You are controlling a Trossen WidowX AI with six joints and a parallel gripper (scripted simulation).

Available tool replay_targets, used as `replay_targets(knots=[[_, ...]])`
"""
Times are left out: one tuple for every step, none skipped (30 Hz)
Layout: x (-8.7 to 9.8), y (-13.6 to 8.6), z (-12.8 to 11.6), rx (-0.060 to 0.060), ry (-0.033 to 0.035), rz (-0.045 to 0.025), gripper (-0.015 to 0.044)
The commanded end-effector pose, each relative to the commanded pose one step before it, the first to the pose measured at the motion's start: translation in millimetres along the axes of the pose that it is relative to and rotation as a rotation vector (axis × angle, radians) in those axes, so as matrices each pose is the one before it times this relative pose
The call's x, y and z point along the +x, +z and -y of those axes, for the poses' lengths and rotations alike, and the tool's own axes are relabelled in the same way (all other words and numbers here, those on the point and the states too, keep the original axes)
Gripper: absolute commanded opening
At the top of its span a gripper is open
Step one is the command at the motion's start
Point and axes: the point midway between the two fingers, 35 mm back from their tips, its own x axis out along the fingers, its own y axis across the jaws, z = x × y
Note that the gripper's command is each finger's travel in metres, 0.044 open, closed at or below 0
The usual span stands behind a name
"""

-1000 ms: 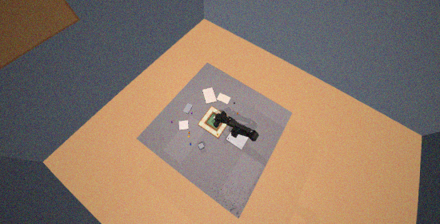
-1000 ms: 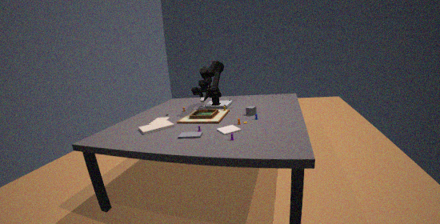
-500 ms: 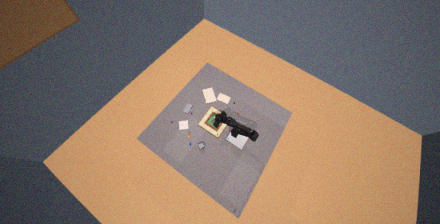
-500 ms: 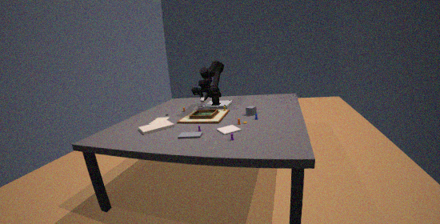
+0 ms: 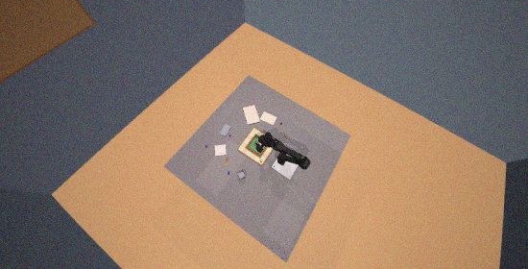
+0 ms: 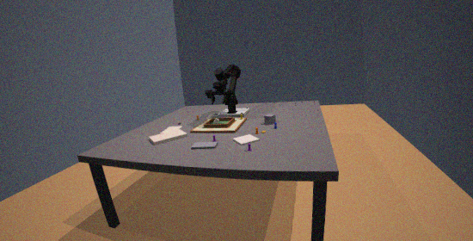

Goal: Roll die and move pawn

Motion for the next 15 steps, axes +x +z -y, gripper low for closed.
replay_targets(knots=[[-9.08,9.63,0.82,0.0054,-0.00763,-0.00048,0.044],[0.0,0.0,0.0,0.0,0.0,0.0,0.044],[0.46,-0.08,0.01,0.0,-0.00003,-0.0088,0.044],[1.4,-0.25,0.02,0.0,-0.0001,-0.02639,0.044],[2.34,-0.39,0.04,-0.0001,-0.00015,-0.04398,0.044],[2.83,-0.4,0.05,-0.0001,-0.00016,-0.05276,0.044],[2.86,-0.31,0.05,-0.0001,-0.00013,-0.05275,0.044],[2.89,-0.22,0.05,-0.0001,-0.0001,-0.05274,0.044],[2.91,-0.13,0.05,-0.0001,-0.00008,-0.05273,0.044],[2.92,-0.03,0.05,-0.0001,-0.00005,-0.05272,0.044],[2.94,0.07,0.05,0.0,-0.00002,-0.05271,0.044],[2.95,0.17,0.05,0.0,0.00001,-0.05271,0.044],[2.66,0.25,0.05,0.0,0.00003,-0.04743,0.044],[2.66,0.33,0.05,0.0,0.00005,-0.04743,0.044],[2.65,0.42,0.05,0.0,0.00008,-0.04743,0.044]])
